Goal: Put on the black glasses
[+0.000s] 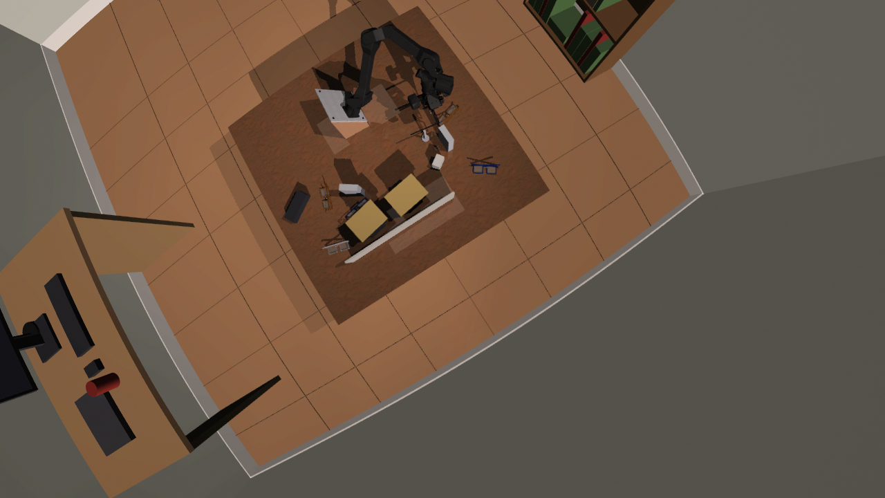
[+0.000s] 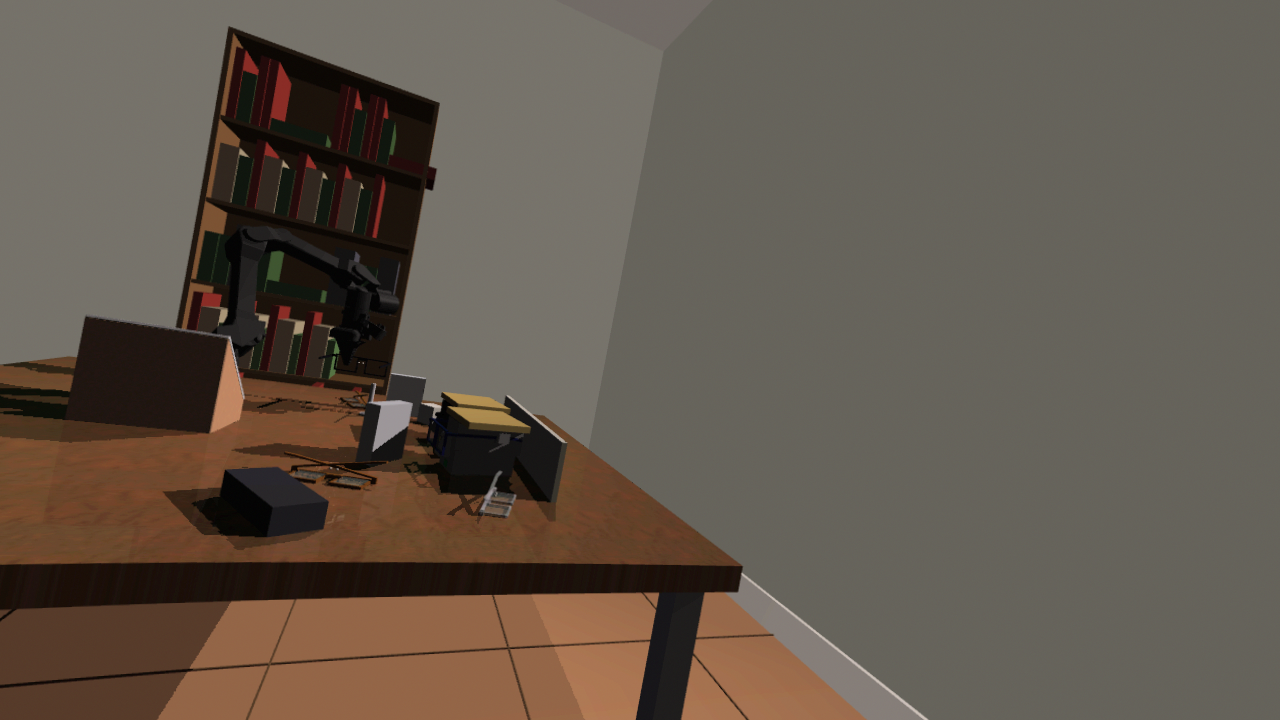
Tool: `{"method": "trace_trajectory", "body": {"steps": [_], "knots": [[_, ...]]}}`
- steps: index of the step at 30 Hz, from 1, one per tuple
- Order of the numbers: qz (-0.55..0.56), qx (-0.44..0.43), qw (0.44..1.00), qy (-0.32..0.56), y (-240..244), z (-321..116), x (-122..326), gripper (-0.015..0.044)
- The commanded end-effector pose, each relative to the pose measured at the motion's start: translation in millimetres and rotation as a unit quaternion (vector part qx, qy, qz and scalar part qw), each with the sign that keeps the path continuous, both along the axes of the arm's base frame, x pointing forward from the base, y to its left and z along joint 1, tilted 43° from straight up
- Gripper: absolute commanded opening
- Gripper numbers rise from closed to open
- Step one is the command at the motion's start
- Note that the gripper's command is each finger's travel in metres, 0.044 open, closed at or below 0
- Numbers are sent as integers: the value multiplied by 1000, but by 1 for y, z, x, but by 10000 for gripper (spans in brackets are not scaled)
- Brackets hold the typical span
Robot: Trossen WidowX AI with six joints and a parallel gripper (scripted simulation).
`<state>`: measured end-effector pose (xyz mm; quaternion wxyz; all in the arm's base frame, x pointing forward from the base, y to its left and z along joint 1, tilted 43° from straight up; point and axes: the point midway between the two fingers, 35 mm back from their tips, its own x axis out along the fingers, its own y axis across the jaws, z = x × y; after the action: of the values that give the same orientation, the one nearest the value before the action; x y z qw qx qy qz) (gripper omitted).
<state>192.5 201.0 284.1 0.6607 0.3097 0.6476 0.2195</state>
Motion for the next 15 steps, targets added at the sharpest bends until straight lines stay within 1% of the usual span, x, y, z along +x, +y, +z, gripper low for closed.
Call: {"method": "trace_trajectory", "body": {"steps": [1, 15], "knots": [[1, -1, 1000, -1, 0, 0, 1, 3], [86, -41, 992, -87, -26, -35, 43, 0]]}}
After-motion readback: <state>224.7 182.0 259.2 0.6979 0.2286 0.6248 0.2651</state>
